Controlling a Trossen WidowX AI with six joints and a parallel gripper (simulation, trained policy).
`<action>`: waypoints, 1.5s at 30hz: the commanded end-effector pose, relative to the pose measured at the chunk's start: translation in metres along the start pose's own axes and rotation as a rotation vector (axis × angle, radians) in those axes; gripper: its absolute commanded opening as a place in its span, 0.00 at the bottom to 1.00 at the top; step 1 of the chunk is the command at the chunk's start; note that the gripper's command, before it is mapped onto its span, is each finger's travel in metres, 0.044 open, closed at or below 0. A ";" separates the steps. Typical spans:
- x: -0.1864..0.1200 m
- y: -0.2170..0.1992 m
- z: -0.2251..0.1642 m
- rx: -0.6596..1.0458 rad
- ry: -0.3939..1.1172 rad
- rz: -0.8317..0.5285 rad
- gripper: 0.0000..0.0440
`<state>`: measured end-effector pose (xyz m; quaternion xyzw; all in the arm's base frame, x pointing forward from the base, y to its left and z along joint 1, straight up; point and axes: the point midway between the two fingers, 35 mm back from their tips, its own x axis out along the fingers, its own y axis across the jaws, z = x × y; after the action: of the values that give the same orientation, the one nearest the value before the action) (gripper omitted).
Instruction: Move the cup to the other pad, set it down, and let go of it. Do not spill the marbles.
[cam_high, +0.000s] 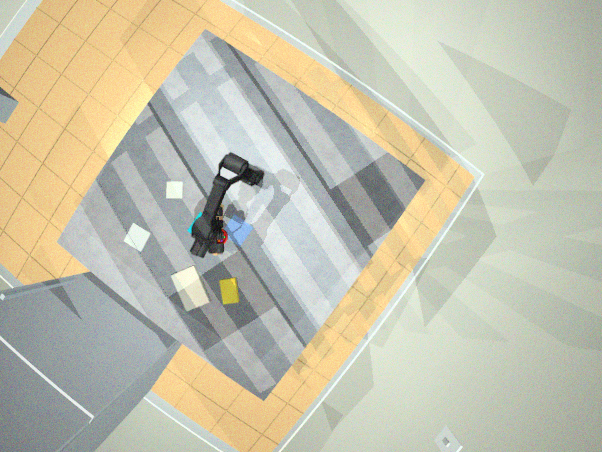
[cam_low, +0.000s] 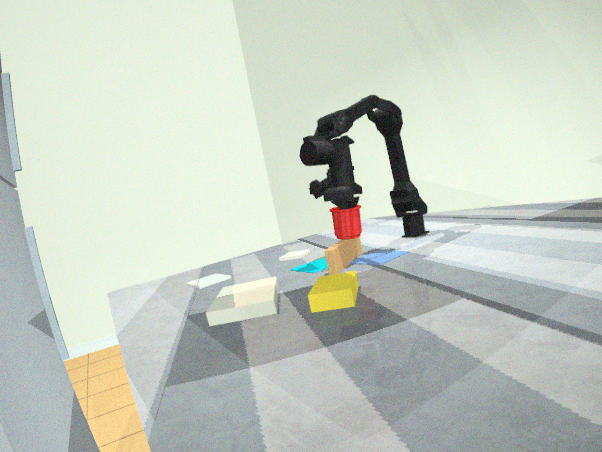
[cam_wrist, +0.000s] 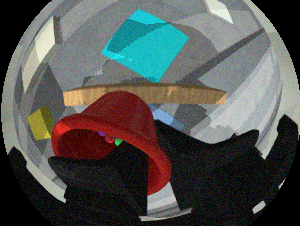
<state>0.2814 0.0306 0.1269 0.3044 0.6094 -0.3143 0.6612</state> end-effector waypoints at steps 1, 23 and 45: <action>-0.012 0.001 0.013 0.030 -0.033 0.036 0.00; -0.006 -0.006 0.087 0.184 -0.136 0.115 0.00; 0.055 -0.024 0.094 0.241 -0.131 0.081 0.03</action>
<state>0.3273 -0.0584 0.0874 0.3869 0.5066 -0.3699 0.6759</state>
